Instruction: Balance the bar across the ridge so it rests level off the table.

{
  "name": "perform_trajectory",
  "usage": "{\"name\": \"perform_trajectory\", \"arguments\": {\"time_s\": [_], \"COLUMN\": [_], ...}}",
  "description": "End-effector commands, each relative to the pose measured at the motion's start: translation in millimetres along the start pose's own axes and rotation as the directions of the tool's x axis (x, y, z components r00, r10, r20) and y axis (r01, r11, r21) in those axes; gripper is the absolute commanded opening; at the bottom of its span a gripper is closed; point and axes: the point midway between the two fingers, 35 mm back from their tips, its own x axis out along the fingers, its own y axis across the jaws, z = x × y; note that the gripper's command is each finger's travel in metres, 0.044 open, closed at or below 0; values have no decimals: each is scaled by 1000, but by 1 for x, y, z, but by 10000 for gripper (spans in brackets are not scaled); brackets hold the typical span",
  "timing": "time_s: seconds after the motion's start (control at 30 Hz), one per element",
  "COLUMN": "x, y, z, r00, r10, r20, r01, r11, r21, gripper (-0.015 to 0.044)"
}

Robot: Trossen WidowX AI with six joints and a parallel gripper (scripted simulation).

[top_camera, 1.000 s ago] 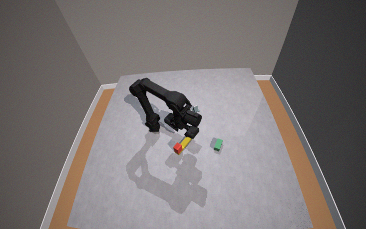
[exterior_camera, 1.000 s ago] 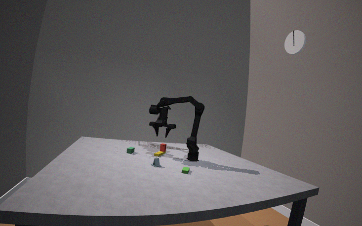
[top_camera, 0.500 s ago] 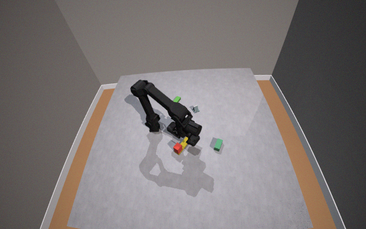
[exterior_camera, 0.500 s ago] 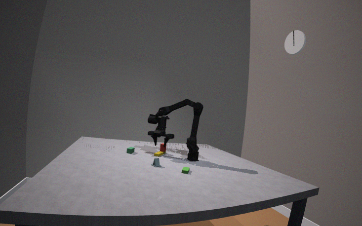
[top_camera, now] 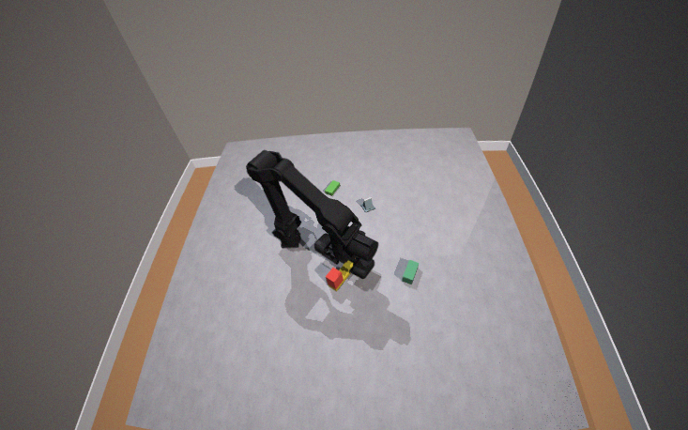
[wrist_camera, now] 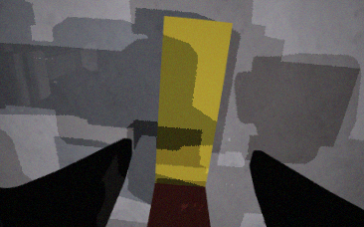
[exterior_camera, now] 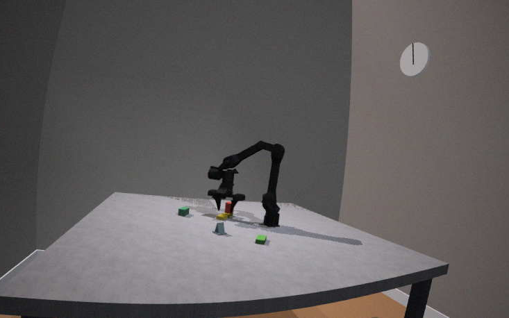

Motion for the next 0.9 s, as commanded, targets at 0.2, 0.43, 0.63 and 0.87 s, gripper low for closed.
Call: {"name": "perform_trajectory", "arguments": {"time_s": [0.2, 0.43, 0.63, 0.87], "x": [19, 24, 24, 24], "y": [3, 3, 3, 3], "z": [1, 1, 1, 1], "r00": [1000, 1000, 1000, 1000], "r10": [11, 11, 11, 11], "r20": [5, 5, 5, 5], "r01": [-11, -11, -11, -11], "r11": [1000, 1000, 1000, 1000], "r21": [-5, -5, -5, -5], "gripper": [315, 315, 315, 315]}}
